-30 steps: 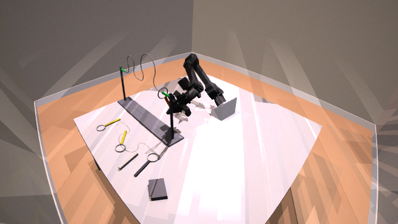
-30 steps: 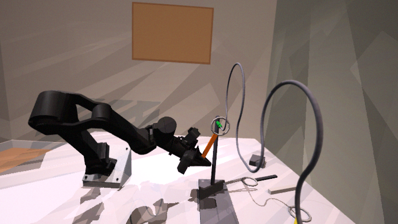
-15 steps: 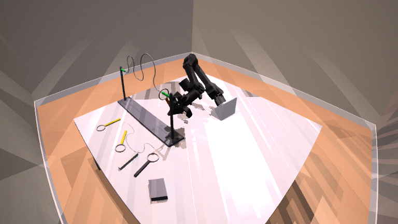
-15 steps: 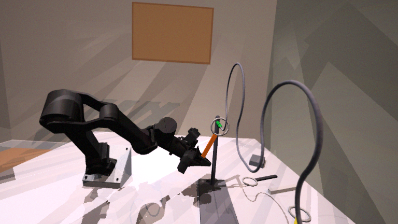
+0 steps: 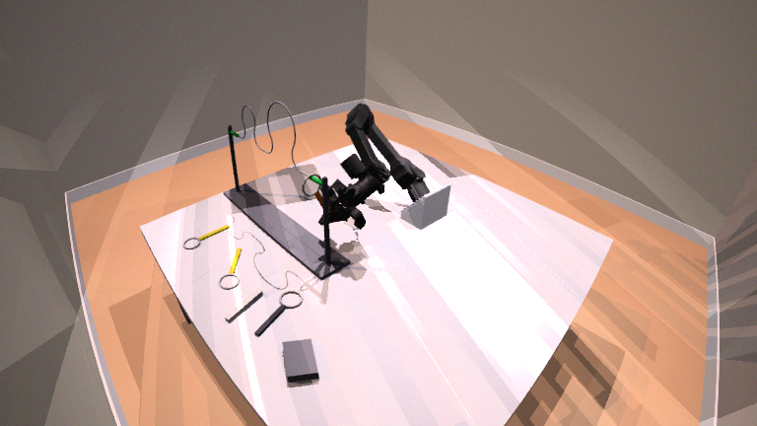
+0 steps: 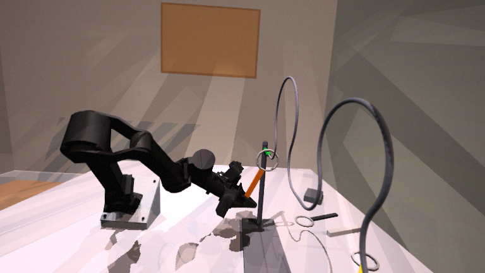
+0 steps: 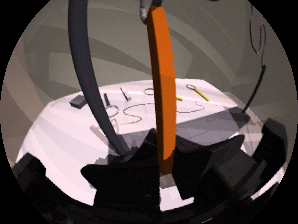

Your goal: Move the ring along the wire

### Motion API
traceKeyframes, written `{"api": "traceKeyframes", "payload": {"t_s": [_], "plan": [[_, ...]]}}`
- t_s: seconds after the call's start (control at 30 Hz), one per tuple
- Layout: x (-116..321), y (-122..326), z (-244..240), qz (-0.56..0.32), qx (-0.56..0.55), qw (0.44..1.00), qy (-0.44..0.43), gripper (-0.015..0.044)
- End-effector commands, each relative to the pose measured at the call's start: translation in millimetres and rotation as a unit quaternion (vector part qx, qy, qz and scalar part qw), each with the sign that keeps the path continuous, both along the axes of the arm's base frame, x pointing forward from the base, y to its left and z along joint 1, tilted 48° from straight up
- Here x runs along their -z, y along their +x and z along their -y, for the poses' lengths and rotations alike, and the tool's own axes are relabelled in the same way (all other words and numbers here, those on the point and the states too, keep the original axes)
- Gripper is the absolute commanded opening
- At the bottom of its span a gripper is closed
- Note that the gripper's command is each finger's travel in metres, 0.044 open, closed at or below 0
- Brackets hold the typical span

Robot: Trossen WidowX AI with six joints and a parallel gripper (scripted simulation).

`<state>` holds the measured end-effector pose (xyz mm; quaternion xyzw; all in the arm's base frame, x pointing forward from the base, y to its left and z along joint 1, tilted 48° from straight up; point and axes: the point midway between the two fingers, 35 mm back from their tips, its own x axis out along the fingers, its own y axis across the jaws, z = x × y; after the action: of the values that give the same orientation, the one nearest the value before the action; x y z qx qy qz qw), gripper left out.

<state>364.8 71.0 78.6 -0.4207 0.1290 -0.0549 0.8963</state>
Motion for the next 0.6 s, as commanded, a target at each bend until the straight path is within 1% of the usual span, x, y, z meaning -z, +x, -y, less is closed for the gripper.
{"api": "traceKeyframes", "payload": {"t_s": [0.0, 0.47, 0.57], "plan": [[1.5, -0.3, 0.2, -0.001, -0.003, 1.0, -0.001, -0.015], [1.5, -0.3, 0.2, -0.001, -0.003, 1.0, -0.001, -0.015], [1.0, -0.1, 0.4, 0.0, -0.001, 1.0, 0.0, -0.0071]]}}
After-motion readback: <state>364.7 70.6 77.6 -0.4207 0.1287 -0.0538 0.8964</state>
